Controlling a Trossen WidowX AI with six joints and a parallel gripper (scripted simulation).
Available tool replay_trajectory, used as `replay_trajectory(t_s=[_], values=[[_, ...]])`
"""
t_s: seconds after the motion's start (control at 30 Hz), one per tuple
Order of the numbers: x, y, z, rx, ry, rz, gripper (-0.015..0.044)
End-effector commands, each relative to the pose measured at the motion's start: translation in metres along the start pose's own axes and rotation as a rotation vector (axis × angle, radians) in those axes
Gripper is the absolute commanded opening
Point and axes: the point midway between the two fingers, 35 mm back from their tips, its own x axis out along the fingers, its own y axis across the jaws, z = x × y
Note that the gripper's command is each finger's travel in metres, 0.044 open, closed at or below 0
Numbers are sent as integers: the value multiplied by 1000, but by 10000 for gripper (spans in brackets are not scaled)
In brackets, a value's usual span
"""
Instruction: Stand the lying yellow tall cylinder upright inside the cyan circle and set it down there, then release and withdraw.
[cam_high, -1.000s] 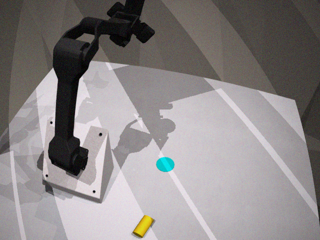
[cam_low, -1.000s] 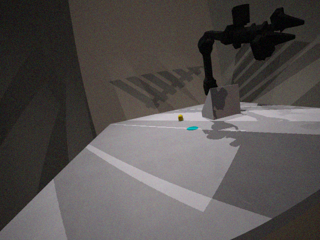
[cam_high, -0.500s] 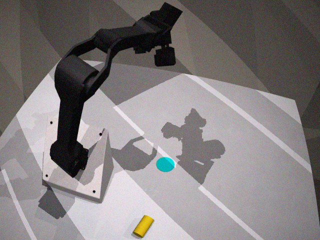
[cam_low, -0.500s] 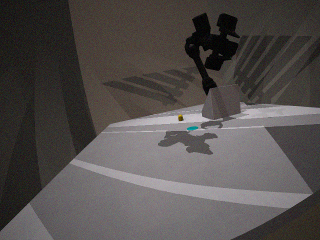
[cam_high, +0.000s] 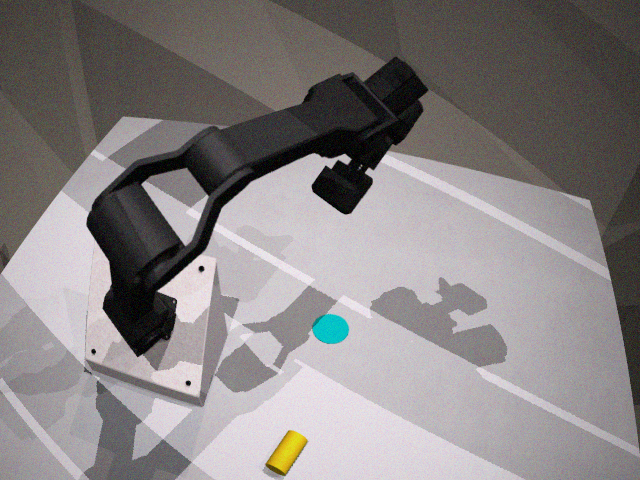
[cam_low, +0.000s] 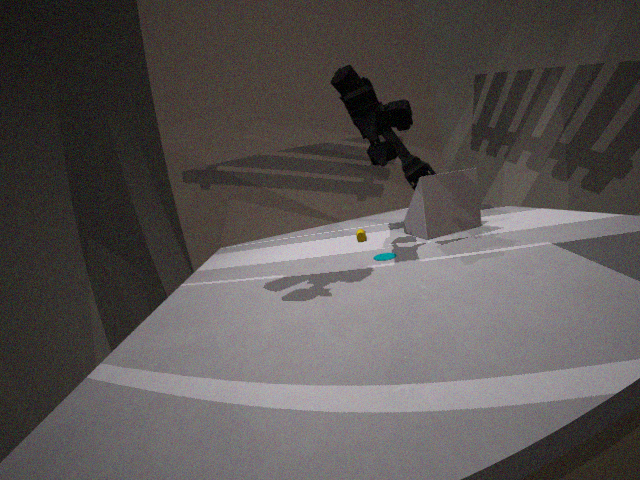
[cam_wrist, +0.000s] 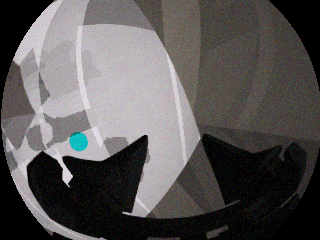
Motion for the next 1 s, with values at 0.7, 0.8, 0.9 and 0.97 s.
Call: replay_trajectory(t_s=[0.7, 0.8, 0.9, 0.97], values=[[-112, 221, -140, 977, 464, 428, 309], [-128, 248, -144, 1074, 530, 471, 309], [-144, 275, -146, 1166, 599, 512, 309], [-154, 290, -146, 1220, 642, 536, 309]])
